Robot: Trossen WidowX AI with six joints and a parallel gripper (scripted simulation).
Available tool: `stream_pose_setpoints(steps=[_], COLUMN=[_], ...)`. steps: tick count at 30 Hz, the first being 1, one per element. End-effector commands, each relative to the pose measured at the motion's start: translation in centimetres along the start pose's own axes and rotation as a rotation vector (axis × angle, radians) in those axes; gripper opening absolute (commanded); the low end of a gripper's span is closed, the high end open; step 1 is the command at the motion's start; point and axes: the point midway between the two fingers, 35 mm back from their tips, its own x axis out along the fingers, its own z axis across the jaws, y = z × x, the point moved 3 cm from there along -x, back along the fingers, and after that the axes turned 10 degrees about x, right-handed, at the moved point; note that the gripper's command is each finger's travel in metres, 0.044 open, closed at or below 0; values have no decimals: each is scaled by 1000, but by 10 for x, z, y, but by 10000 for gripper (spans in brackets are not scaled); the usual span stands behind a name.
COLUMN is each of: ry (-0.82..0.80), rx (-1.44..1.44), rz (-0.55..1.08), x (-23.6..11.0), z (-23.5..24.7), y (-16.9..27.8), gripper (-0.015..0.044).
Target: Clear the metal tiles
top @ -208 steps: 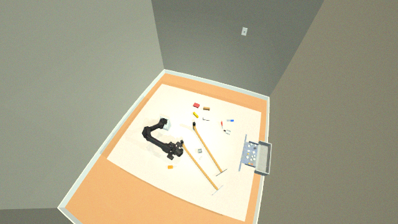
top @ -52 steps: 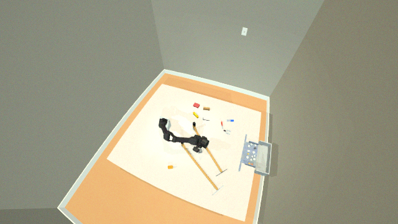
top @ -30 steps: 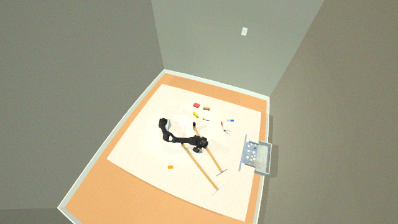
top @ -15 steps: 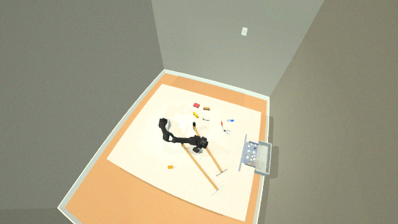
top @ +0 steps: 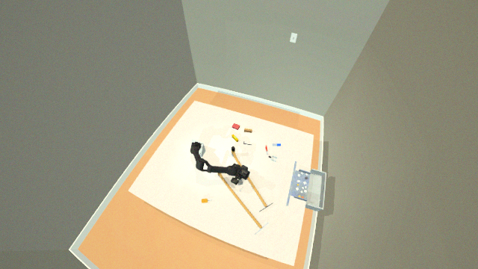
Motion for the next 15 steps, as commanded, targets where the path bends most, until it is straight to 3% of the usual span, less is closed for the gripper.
stream_pose_setpoints(steps=[1,15], ry=[-3,-4], rx=[-1,-1], rz=[-4,-4], x=[-1,0], z=[6,19], y=[-3,-10], gripper=[0,0])
